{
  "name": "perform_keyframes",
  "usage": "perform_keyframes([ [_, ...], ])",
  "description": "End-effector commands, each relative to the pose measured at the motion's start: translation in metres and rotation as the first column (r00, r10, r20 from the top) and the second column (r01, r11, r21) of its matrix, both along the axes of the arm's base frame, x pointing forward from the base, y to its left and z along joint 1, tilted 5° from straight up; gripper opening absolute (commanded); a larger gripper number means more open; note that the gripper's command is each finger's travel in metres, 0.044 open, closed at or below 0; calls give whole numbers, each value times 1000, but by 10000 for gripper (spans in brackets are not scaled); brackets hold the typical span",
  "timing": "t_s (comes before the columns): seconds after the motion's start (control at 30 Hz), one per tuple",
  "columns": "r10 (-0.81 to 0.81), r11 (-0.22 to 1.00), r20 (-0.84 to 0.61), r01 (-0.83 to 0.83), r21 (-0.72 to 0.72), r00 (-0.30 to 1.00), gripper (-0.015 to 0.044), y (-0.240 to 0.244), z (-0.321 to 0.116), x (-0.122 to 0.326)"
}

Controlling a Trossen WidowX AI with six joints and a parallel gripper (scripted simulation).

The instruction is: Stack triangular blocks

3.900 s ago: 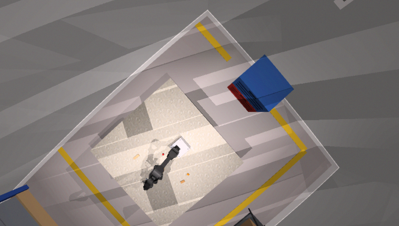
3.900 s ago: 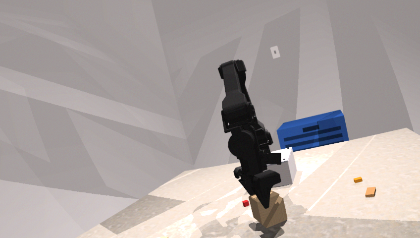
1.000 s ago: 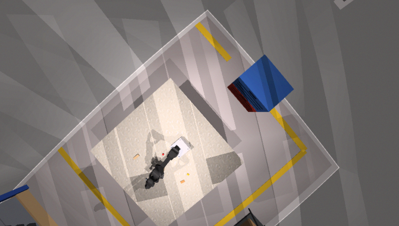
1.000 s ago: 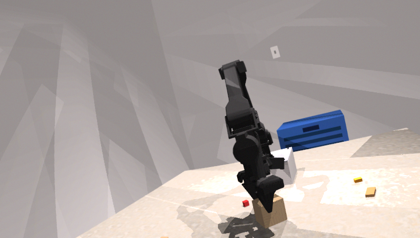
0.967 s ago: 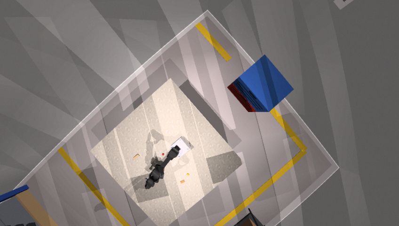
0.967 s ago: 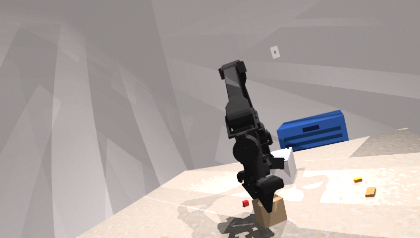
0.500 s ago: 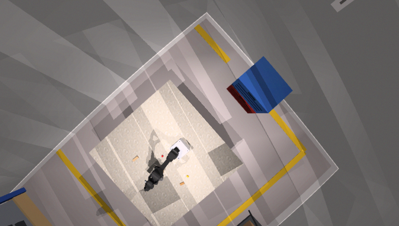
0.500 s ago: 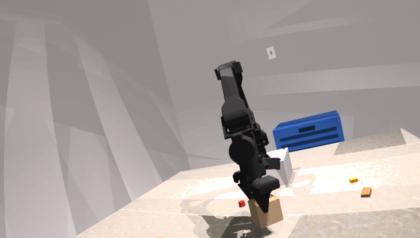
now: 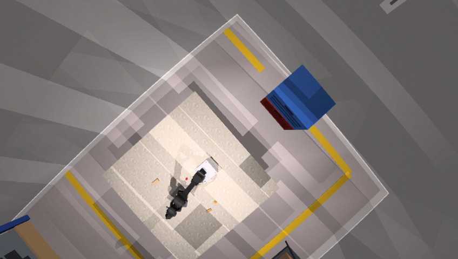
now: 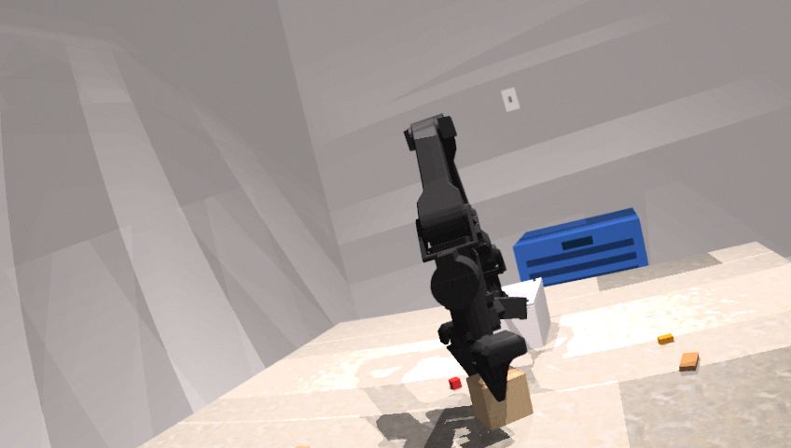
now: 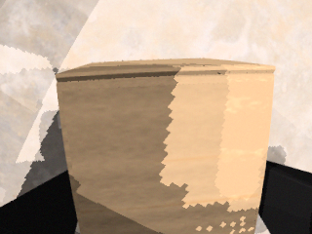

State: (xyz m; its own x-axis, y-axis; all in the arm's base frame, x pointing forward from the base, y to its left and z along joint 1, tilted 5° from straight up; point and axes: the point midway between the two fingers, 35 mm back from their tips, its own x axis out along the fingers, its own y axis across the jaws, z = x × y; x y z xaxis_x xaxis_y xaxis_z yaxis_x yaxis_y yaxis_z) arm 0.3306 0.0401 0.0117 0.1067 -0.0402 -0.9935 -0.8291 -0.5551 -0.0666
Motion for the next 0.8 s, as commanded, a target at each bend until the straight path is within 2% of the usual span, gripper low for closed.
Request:
perform_keyframes([
  [0.0,0,1000,1,0,0,1000,440,0,0,0],
  [0.27,0,1000,1,0,0,1000,440,0,3,0],
  [0.53,0,1000,1,0,1,1000,440,5,107,-10],
  [0.77,4,1000,22,-4,5,1000,440,5,107,-7],
])
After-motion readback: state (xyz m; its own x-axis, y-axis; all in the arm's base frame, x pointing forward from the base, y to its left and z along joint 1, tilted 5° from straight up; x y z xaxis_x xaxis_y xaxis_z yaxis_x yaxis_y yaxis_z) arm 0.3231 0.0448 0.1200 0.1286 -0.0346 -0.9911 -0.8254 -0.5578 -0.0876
